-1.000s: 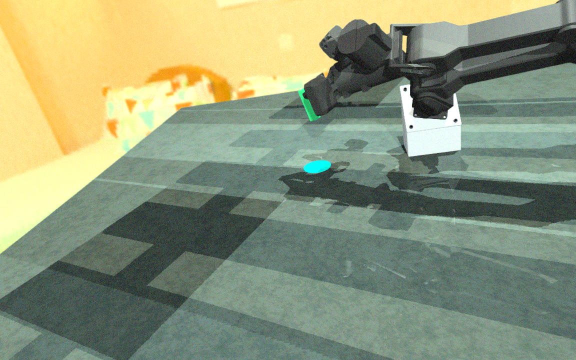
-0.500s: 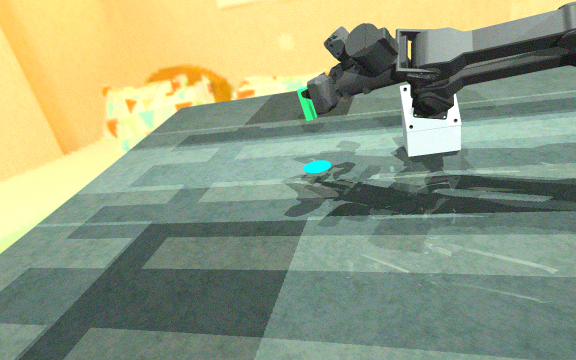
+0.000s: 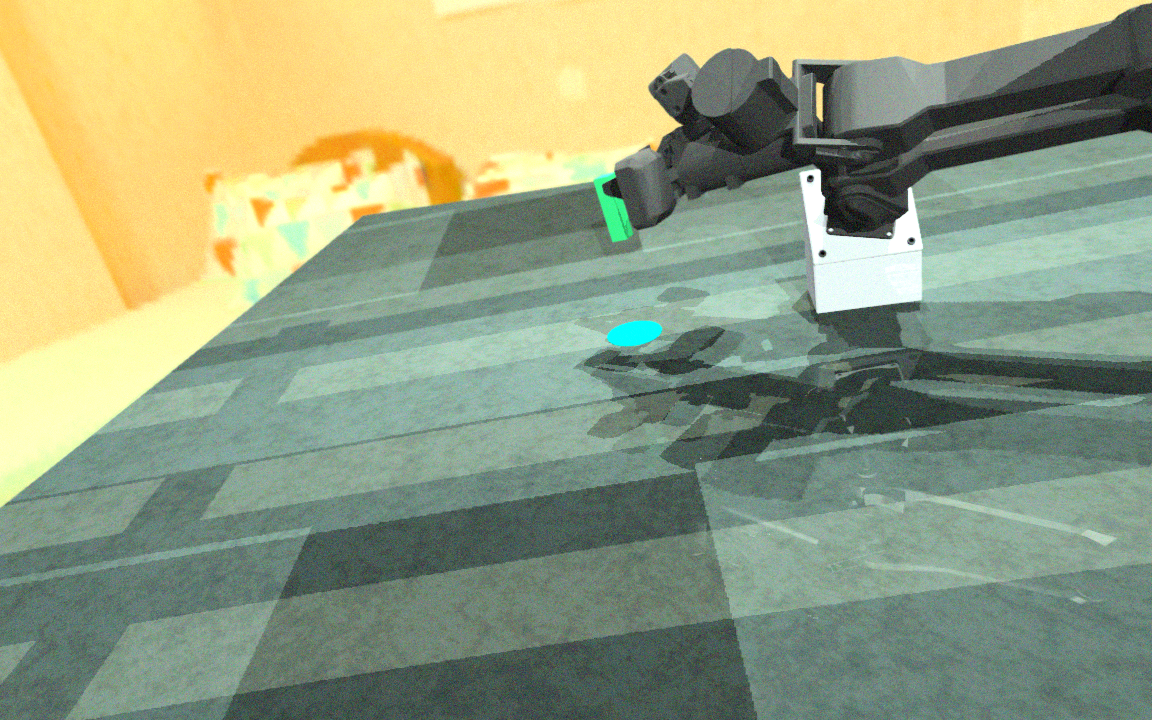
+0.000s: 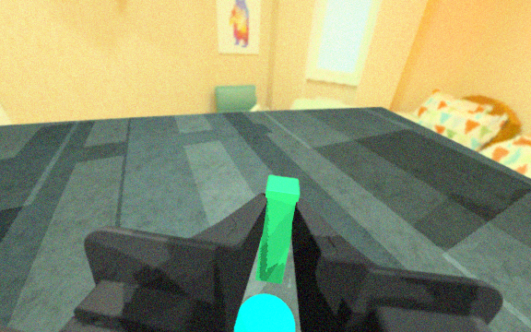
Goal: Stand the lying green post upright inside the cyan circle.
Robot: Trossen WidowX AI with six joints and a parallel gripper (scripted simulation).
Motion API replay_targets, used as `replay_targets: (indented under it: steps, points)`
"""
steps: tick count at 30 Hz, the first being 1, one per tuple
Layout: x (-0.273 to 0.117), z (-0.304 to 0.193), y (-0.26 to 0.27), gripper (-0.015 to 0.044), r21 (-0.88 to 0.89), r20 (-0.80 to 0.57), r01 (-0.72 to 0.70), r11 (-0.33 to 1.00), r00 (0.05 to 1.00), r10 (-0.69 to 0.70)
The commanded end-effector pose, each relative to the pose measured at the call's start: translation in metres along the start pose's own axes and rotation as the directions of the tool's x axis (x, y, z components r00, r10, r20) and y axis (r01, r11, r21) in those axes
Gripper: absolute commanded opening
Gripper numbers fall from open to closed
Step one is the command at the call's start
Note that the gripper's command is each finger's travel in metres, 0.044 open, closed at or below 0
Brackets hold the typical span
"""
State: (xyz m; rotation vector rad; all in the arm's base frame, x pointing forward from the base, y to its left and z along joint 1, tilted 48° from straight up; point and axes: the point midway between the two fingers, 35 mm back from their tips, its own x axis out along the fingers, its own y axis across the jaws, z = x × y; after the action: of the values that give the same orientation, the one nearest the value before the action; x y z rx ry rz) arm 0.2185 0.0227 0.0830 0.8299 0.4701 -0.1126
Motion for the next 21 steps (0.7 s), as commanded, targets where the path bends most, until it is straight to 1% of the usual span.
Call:
replay_targets:
  steps: [1, 21]
  points:
    - [0.003, -0.004, -0.001, 0.0023, 0.011, -0.006, 0.013, 1.000, 1.000, -0.013]
    - [0.018, -0.034, -0.001, 0.0023, 0.046, -0.028, 0.091, 0.995, 0.996, -0.090]
